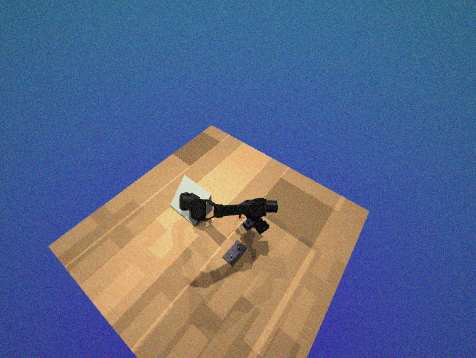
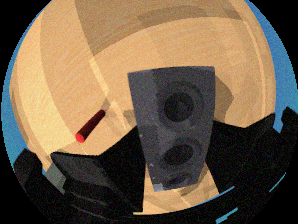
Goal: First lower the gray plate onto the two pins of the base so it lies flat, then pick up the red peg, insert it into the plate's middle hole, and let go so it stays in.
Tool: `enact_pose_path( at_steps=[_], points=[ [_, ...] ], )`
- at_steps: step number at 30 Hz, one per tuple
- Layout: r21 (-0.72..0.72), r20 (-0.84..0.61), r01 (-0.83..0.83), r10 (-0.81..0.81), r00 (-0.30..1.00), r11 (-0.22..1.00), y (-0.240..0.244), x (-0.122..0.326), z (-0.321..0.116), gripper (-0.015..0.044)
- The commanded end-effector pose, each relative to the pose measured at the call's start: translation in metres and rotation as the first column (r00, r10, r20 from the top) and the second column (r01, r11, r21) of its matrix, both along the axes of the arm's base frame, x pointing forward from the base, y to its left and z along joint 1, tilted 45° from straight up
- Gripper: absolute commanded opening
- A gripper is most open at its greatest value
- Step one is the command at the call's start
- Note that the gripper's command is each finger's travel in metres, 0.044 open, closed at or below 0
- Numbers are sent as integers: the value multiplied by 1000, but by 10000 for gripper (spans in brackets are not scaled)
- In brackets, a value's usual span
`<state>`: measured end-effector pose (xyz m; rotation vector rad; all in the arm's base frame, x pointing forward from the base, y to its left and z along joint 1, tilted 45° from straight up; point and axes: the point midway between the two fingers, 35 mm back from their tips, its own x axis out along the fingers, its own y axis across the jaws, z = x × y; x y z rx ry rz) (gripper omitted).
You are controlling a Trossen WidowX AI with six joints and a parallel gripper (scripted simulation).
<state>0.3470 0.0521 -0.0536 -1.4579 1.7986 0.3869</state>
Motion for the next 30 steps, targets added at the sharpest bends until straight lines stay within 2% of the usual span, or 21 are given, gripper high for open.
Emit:
enact_pose_path(
  at_steps=[1, 18, 30],
  points=[
    [8, 10, -1, 1, 1000, 1000, 12, 2, 12, 0],
    [-8, -8, -1, 1, 1000, 1000, 40, -6, 48, 0],
    [7, -43, -41, 41, 998, 999, 9, 3, 57, 0]
  ],
)
